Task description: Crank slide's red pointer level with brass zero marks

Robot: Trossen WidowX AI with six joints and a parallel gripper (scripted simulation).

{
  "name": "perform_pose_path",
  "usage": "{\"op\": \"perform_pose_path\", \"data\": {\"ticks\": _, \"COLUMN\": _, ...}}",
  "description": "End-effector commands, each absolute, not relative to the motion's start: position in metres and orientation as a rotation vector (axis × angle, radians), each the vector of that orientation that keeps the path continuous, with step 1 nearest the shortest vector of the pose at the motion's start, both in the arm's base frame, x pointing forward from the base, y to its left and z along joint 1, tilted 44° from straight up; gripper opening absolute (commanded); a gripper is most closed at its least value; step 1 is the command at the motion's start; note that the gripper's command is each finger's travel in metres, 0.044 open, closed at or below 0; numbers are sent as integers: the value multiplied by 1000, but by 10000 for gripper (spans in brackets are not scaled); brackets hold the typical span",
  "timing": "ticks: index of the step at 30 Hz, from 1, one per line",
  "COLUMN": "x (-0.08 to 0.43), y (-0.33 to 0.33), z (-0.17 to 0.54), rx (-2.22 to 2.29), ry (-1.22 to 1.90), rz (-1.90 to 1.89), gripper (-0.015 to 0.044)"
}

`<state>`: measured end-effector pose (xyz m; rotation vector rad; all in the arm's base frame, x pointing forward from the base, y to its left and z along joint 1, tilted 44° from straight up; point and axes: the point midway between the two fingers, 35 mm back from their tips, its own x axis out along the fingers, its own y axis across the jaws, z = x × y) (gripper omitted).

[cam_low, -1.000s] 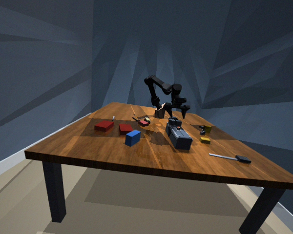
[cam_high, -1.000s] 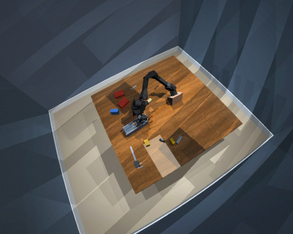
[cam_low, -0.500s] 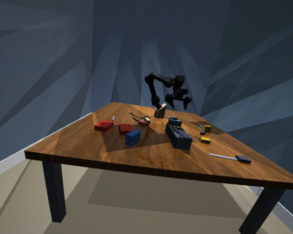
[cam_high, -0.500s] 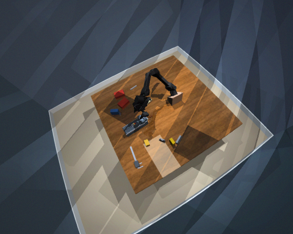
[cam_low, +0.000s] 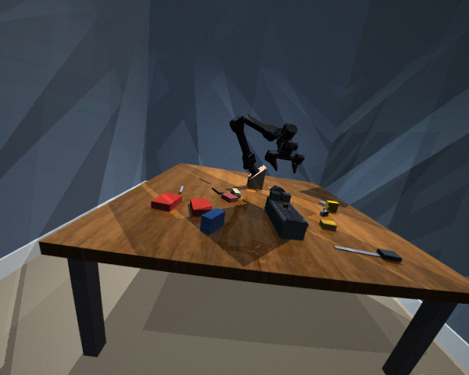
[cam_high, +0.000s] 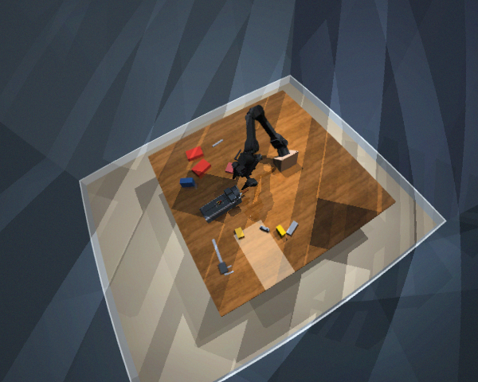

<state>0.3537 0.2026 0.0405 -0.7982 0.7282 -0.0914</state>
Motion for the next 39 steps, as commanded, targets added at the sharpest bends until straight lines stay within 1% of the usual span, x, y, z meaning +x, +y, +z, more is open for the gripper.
{"op": "perform_pose_path", "data": {"ticks": 1, "x": 333, "y": 196, "z": 38, "rx": -790, "ry": 708, "rz": -105, "gripper": 440}}
{"op": "perform_pose_path", "data": {"ticks": 7, "x": 332, "y": 191, "z": 32, "rx": -789, "ry": 706, "rz": -106, "gripper": 440}}
{"op": "perform_pose_path", "data": {"ticks": 25, "x": 340, "y": 134, "z": -28, "rx": -792, "ry": 703, "rz": -108, "gripper": 440}}
{"op": "perform_pose_path", "data": {"ticks": 39, "x": 343, "y": 123, "z": -40, "rx": -792, "ry": 704, "rz": -108, "gripper": 440}}
